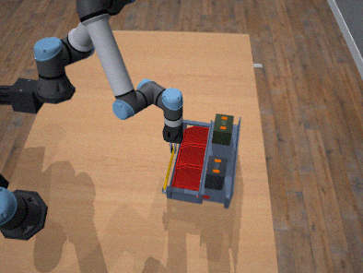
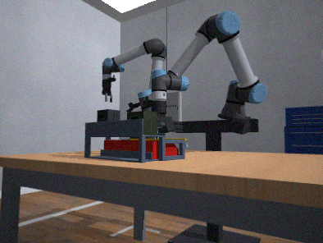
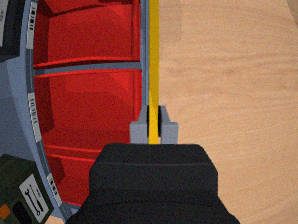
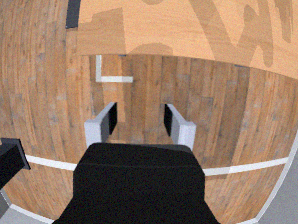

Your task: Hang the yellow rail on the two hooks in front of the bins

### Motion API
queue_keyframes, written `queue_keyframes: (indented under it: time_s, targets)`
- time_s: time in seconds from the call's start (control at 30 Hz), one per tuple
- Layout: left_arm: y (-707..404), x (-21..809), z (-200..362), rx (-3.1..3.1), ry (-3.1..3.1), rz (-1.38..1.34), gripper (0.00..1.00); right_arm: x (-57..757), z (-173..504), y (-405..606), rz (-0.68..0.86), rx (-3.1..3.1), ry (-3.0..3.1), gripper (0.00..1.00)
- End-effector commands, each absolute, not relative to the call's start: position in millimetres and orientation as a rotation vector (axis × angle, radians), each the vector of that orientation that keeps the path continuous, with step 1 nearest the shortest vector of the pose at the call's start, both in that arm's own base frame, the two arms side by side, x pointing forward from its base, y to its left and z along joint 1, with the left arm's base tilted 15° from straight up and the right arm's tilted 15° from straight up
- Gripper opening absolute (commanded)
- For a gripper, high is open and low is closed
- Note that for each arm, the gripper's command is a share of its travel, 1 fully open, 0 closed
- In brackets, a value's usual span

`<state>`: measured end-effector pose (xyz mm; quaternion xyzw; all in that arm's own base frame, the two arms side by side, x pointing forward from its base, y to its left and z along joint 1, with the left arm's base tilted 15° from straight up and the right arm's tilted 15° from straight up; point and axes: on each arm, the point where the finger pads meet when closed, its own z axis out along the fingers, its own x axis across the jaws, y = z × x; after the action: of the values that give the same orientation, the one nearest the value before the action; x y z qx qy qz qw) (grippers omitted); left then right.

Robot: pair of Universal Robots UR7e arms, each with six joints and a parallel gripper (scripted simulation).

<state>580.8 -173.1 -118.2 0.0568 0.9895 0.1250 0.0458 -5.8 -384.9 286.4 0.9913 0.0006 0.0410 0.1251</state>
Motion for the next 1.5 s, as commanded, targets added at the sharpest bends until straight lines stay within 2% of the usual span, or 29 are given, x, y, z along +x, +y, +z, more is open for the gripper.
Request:
queue_keyframes:
  time_s: [0.0,1.47]
  targets:
    - [-173.5,581.3,-117.7,0.173,3.020,0.380,0.00,-5.8,286.9,-385.1,0.120,2.887,0.002,1.00]
    - [-172.4,581.8,-122.2,0.173,3.020,0.380,0.00,-5.8,286.9,-385.1,0.120,2.887,0.002,1.00]
